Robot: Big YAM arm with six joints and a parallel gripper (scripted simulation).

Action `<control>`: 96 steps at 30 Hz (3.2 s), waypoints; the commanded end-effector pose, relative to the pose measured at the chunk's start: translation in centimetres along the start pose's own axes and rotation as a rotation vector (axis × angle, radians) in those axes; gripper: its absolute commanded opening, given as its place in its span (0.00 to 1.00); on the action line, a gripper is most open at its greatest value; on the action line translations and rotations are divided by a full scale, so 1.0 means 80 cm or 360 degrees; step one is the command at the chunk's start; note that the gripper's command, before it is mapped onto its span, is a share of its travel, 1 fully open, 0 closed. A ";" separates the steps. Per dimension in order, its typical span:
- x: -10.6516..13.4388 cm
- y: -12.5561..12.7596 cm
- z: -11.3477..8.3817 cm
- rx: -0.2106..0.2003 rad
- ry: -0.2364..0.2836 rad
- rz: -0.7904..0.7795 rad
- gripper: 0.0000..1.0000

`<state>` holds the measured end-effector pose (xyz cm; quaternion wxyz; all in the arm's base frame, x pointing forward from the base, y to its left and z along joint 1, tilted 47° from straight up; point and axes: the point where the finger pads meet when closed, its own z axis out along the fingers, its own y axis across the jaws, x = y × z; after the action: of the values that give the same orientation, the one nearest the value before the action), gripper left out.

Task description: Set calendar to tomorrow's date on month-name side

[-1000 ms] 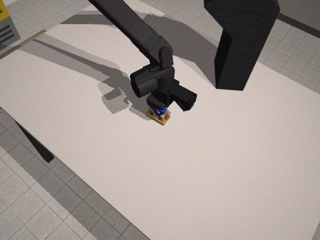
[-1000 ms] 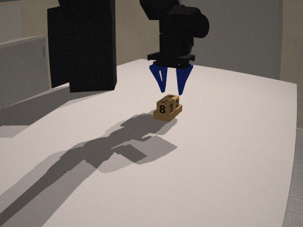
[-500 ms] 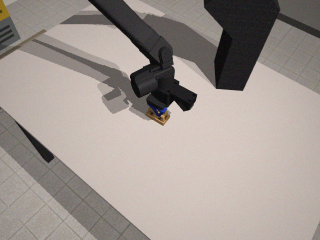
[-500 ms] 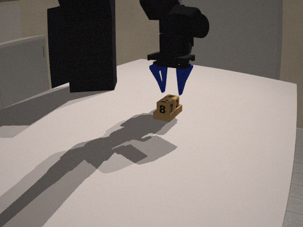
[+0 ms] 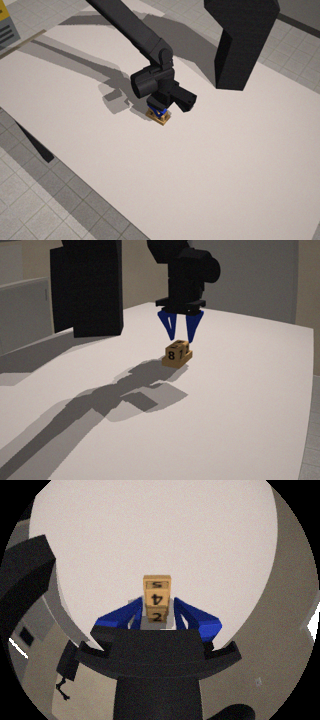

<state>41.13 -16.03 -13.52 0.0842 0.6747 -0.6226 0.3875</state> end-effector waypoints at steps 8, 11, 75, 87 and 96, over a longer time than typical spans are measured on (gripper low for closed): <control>0.002 0.005 0.025 -0.0009 0.0005 -0.0011 0.47; 0.003 0.005 0.030 -0.0010 0.0006 -0.0011 0.47; 0.002 0.002 0.032 -0.0006 0.0004 -0.0017 0.27; 0.002 0.002 0.032 -0.0006 0.0004 -0.0017 0.27; -0.007 0.008 -0.007 -0.0012 -0.0020 -0.0032 0.27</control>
<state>41.88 -17.31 -14.63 0.0896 0.6745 -0.6216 0.3881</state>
